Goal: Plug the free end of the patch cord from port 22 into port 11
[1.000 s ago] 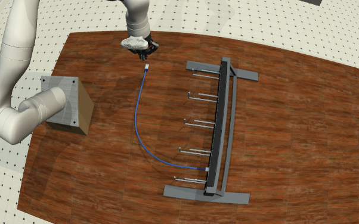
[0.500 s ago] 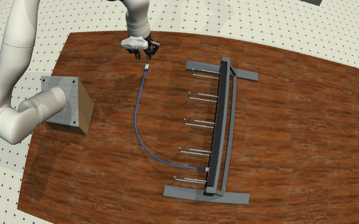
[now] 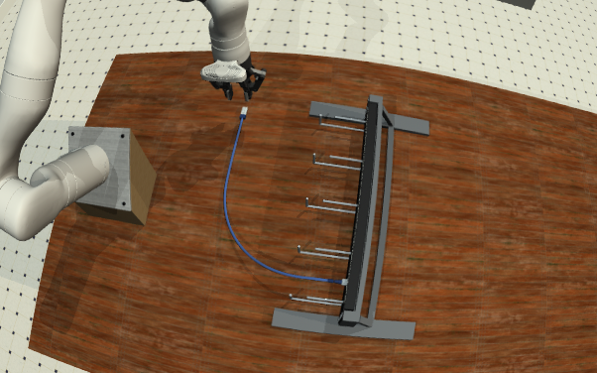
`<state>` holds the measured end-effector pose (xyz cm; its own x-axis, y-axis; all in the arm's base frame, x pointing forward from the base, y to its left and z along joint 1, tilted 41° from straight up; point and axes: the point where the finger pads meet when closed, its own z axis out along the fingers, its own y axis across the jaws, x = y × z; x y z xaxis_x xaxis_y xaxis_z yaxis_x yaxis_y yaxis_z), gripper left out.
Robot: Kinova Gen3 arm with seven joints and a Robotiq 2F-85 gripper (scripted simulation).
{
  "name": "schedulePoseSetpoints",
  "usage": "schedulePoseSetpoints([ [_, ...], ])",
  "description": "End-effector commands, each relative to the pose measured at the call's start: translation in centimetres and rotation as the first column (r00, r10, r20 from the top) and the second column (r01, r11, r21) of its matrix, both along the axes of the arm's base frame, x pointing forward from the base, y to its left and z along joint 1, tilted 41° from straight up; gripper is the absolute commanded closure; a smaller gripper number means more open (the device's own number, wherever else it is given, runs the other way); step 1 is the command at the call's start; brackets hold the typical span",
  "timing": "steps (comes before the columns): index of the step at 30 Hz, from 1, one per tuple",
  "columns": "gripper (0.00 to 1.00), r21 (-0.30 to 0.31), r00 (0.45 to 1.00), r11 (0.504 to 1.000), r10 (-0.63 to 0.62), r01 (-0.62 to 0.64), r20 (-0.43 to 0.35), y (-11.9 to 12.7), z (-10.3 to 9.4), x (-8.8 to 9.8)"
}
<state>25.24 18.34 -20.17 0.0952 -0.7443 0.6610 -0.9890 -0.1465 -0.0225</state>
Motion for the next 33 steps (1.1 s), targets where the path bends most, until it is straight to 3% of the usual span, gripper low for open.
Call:
schedulePoseSetpoints([
  [1,0.63,0.002,1.000,1.000,0.001,-0.001,0.000,0.1,0.0,0.0],
  [23,0.63,0.002,1.000,1.000,0.001,-0.001,0.001,-0.2,-0.4,0.1],
  [33,0.63,0.002,1.000,1.000,0.001,-0.001,0.001,-1.2,-1.5,0.3],
])
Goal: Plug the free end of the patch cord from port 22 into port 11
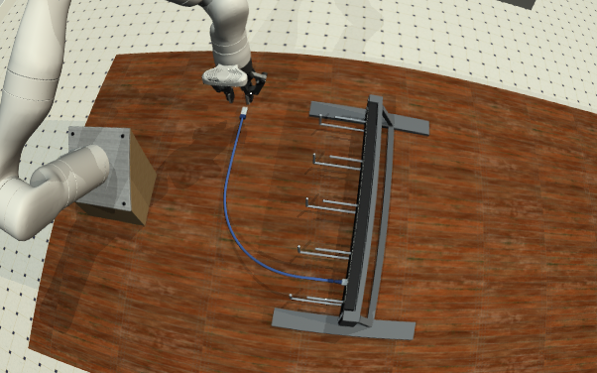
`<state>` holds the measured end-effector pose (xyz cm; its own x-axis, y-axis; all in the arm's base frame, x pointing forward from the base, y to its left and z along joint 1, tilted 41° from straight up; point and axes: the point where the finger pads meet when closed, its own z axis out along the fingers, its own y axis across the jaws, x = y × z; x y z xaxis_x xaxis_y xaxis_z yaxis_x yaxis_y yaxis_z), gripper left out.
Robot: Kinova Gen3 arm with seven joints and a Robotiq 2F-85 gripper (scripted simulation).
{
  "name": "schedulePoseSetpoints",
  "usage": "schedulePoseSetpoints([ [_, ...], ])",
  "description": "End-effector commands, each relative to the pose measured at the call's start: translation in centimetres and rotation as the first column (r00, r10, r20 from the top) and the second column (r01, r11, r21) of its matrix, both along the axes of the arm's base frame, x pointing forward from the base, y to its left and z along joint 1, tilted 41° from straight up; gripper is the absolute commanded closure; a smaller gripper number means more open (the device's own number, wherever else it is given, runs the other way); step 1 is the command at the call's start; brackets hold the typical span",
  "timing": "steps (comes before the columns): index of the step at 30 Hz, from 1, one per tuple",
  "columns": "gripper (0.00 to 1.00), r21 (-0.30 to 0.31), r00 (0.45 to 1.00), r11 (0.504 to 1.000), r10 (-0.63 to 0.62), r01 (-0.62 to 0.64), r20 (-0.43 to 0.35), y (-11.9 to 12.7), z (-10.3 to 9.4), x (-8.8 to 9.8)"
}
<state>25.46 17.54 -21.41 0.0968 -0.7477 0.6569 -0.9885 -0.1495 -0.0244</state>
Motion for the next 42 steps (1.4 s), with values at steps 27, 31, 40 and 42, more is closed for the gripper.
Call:
schedulePoseSetpoints([
  [27,0.63,-0.004,1.000,1.000,-0.002,0.002,-0.001,-3.1,-3.4,0.5],
  [31,0.63,-0.004,1.000,1.000,-0.002,0.002,-0.001,-3.3,-3.6,0.6],
  [40,0.63,-0.004,1.000,1.000,-0.002,0.002,-0.001,-3.4,-3.7,0.6],
  [42,0.63,-0.004,1.000,1.000,-0.002,0.002,-0.001,-3.4,-3.7,0.6],
])
